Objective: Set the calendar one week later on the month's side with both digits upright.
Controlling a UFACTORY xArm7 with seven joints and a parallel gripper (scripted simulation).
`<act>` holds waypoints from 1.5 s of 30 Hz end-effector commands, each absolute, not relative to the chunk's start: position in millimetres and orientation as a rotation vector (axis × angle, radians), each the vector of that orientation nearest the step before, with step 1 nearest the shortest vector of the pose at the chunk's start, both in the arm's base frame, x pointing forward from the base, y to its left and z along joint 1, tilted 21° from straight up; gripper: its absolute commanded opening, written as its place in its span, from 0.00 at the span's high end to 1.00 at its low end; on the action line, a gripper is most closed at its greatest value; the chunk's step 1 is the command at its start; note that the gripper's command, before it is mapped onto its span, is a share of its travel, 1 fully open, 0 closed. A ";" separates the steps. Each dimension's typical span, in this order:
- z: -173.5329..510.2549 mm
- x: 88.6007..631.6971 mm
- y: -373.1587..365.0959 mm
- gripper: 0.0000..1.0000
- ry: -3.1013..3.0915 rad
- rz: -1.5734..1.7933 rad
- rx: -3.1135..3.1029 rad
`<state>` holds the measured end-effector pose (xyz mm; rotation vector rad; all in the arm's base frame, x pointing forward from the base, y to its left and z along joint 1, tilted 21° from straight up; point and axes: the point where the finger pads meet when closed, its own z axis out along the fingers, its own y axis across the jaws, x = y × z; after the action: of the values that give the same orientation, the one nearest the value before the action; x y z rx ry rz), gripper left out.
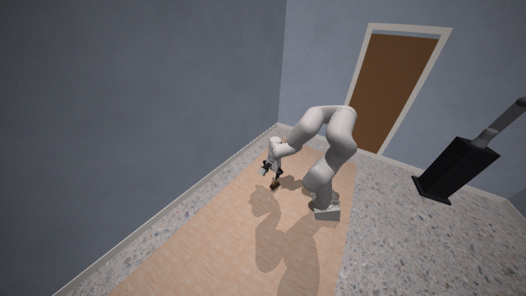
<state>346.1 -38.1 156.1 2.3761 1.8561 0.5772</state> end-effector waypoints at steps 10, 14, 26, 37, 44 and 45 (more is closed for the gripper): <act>149.4 331.1 -55.3 0.00 1.760 0.547 2.437; 149.4 331.1 -55.3 0.00 1.760 0.547 2.437; 146.7 325.4 -61.0 0.00 1.726 0.536 2.458; 145.9 323.7 -62.7 0.00 1.715 0.533 2.465; 145.8 323.7 -62.5 0.00 1.721 0.532 2.460; 145.8 323.6 -62.2 0.00 1.728 0.531 2.454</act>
<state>322.8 -62.2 144.7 2.4659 1.7183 0.5299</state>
